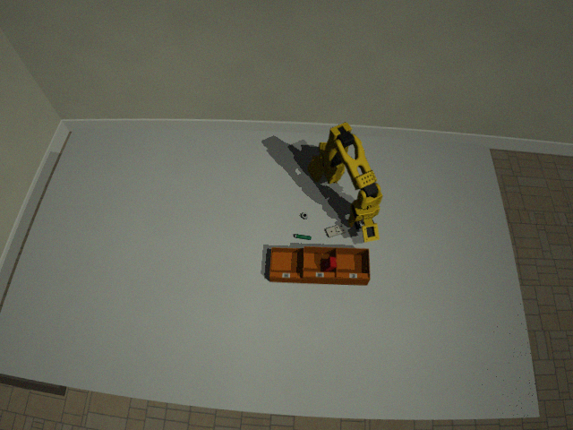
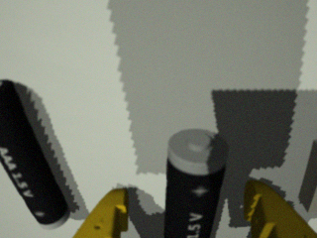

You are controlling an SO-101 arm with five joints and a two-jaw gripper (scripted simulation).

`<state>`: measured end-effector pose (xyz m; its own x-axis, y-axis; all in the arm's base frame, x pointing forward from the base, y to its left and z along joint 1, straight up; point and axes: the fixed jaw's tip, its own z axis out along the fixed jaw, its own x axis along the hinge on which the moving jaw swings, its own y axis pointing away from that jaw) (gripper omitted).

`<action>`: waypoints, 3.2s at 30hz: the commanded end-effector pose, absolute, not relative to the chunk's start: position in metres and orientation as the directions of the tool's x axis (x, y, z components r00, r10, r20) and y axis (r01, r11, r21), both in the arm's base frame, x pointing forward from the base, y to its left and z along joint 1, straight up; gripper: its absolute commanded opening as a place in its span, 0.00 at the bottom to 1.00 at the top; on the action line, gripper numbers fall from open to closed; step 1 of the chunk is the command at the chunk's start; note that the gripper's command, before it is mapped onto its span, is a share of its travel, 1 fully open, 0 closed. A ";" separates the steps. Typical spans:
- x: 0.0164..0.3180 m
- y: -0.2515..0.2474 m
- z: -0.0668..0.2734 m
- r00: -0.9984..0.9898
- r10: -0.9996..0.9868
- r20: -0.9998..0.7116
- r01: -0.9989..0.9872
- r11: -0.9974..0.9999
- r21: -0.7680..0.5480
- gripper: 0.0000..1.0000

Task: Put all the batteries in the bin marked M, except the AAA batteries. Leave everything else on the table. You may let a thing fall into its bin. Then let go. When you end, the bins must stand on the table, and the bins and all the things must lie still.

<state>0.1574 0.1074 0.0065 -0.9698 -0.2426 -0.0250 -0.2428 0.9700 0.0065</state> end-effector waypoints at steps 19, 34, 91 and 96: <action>0.159 0.111 0.007 -0.968 -0.247 -0.045 -0.248 0.969 0.015 0.10; 0.159 0.111 0.007 -0.968 -0.247 -0.045 -0.248 0.969 0.015 0.00; 0.216 0.064 0.099 -0.956 -0.119 -0.267 -0.132 0.991 0.033 0.00; 0.223 0.055 0.104 -0.949 -0.101 -0.298 -0.115 0.993 0.029 0.00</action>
<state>0.2081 0.0608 0.0852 -0.9710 -0.1211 -0.2062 -0.1288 0.9914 0.0242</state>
